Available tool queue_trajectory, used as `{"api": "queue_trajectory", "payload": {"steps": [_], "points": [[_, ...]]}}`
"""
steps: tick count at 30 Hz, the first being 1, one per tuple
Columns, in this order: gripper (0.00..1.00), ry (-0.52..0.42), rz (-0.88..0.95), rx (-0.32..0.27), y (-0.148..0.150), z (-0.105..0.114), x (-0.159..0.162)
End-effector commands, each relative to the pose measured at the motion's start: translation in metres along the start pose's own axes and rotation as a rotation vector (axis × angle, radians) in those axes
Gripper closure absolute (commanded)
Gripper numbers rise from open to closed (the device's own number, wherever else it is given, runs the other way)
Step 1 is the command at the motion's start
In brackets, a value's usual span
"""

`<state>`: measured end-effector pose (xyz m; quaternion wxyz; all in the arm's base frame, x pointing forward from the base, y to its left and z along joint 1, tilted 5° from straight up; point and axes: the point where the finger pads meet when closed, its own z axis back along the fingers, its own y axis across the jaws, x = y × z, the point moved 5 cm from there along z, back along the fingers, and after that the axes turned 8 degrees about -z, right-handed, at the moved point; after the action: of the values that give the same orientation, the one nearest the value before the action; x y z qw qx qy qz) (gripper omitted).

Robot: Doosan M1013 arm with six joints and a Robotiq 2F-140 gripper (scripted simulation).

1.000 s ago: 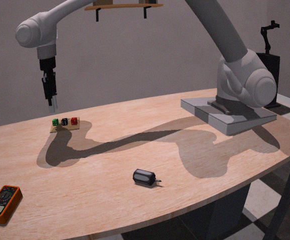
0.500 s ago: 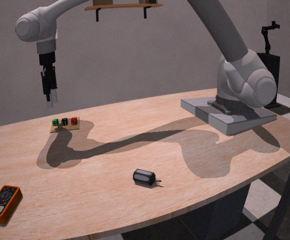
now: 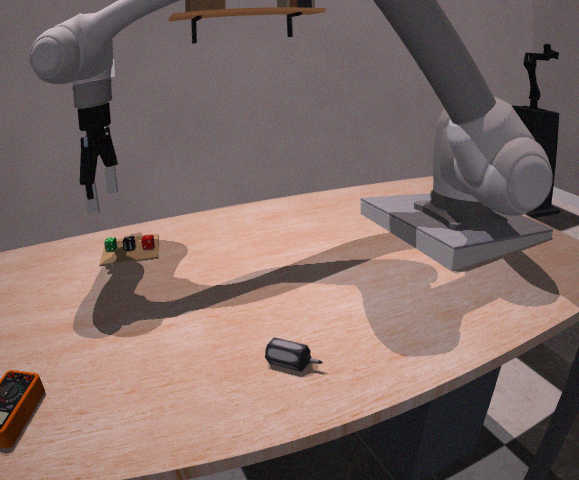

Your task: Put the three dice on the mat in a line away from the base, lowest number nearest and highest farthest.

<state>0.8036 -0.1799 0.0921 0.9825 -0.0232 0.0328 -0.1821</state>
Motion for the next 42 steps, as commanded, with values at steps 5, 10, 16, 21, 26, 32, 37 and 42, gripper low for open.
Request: {"api": "queue_trajectory", "payload": {"steps": [5, 10, 16, 21, 26, 32, 37, 42], "points": [[0.00, -0.002, 0.000, 0.001, 0.000, 0.003, 0.000], [0.00, -0.002, 0.000, 0.001, 0.000, 0.010, 0.000], [0.00, -0.002, 0.000, 0.001, 0.000, 0.028, 0.000], [0.00, -0.002, 0.000, 0.001, 0.000, 0.050, 0.000], [0.00, -0.002, 0.000, 0.001, 0.000, 0.066, 0.000], [0.00, -0.002, 0.000, 0.001, 0.000, 0.071, 0.000], [0.00, -0.002, 0.000, 0.001, 0.000, 0.072, 0.000], [0.00, -0.002, 0.000, 0.001, 0.000, 0.072, 0.000]]}}
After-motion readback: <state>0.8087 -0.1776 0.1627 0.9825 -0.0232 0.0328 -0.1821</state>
